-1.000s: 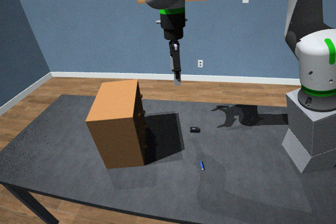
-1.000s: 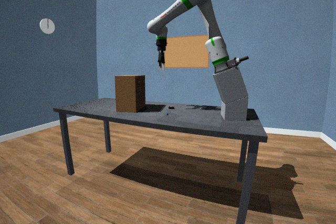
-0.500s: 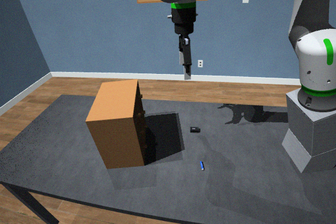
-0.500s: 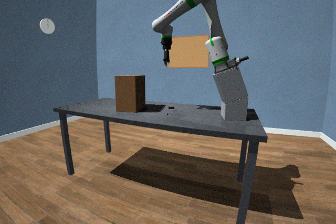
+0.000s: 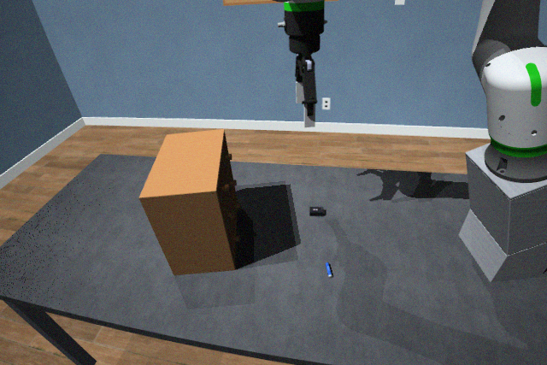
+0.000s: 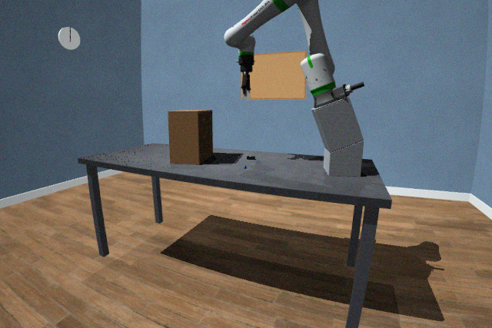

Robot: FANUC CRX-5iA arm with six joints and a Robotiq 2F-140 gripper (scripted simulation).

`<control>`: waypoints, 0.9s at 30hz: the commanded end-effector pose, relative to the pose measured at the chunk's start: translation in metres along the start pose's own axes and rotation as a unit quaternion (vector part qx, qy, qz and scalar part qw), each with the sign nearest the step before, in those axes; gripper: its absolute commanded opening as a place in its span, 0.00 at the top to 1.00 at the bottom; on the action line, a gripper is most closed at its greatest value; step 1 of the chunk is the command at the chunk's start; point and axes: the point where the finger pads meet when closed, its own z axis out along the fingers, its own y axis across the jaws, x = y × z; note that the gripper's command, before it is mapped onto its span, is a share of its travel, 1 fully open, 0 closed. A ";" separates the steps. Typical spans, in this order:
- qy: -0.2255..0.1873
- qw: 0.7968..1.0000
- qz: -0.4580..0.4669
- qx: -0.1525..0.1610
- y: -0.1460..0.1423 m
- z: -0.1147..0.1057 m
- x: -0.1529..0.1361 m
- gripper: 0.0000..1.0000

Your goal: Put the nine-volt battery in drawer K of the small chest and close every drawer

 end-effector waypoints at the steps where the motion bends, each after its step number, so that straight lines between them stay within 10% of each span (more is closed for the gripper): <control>1: -0.001 1.000 0.000 0.000 0.000 0.000 0.000 0.00; 27: -0.249 0.968 0.000 0.000 0.000 0.041 -0.042 0.00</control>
